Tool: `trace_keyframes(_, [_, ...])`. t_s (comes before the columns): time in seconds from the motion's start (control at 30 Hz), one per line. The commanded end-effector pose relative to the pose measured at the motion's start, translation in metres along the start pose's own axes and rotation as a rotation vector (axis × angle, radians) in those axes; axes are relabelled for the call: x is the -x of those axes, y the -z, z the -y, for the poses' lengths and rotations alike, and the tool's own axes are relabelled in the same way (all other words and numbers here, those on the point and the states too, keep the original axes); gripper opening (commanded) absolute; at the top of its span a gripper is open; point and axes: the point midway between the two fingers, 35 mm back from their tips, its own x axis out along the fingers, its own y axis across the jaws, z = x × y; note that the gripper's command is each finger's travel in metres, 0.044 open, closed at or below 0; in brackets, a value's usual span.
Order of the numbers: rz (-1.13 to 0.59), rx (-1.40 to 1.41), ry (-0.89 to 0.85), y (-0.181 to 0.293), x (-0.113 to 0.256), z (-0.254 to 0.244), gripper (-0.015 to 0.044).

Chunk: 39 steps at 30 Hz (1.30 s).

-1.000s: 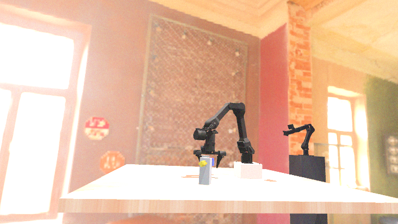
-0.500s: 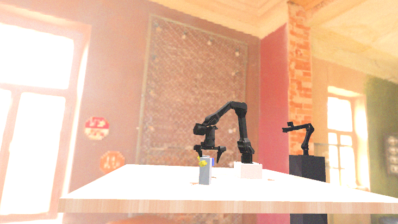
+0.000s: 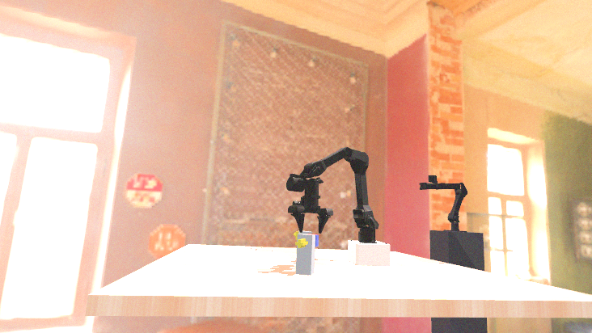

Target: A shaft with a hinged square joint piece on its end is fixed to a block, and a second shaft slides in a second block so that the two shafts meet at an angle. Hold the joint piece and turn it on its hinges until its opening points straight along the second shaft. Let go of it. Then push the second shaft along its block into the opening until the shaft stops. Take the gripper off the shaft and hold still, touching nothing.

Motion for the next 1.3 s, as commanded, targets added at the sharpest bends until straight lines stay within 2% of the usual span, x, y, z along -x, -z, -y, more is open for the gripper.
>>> trace_keyframes(0.0, [0.012,0.164,-0.002,0.001,0.016,-0.003,0.0440])
trace_keyframes(0.93, [0.043,1.120,0.053,0.009,0.101,0.004,0.0440])
trace_keyframes(1.27, [0.039,1.124,0.053,0.009,0.100,0.004,0.0440])
